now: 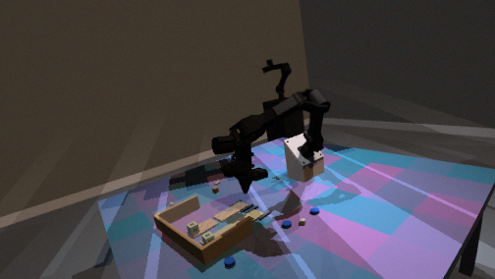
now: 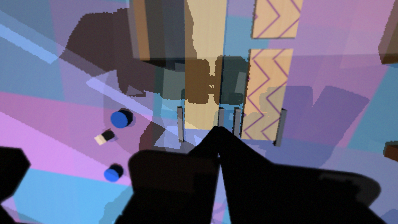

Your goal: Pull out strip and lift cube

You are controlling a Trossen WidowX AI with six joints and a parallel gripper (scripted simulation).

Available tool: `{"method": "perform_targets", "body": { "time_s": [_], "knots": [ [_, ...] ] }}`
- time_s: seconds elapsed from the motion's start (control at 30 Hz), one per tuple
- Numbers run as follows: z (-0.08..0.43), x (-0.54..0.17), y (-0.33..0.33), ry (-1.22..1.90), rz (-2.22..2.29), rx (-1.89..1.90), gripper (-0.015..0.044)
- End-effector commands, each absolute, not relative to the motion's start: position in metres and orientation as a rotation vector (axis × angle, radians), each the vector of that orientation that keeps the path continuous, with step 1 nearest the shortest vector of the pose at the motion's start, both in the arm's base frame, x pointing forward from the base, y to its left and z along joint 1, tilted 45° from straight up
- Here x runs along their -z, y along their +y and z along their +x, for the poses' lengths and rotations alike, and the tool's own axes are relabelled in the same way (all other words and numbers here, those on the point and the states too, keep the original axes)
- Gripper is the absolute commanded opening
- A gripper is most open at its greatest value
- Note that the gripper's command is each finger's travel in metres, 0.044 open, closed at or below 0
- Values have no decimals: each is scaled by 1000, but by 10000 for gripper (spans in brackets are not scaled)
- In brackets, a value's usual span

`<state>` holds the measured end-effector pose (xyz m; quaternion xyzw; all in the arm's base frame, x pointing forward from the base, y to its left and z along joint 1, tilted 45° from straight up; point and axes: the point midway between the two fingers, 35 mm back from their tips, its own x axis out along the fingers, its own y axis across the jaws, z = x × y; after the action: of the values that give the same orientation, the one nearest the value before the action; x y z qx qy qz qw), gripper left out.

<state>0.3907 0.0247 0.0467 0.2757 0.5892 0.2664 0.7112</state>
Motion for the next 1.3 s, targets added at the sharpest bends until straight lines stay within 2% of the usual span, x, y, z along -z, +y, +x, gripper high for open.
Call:
{"method": "perform_targets", "body": {
  "time_s": [0.0, 1.27],
  "knots": [
    [392, -50, 46, 1412, 548, -666, 0],
    [392, -14, 85, 1412, 549, -667, 0]
  ]
}}
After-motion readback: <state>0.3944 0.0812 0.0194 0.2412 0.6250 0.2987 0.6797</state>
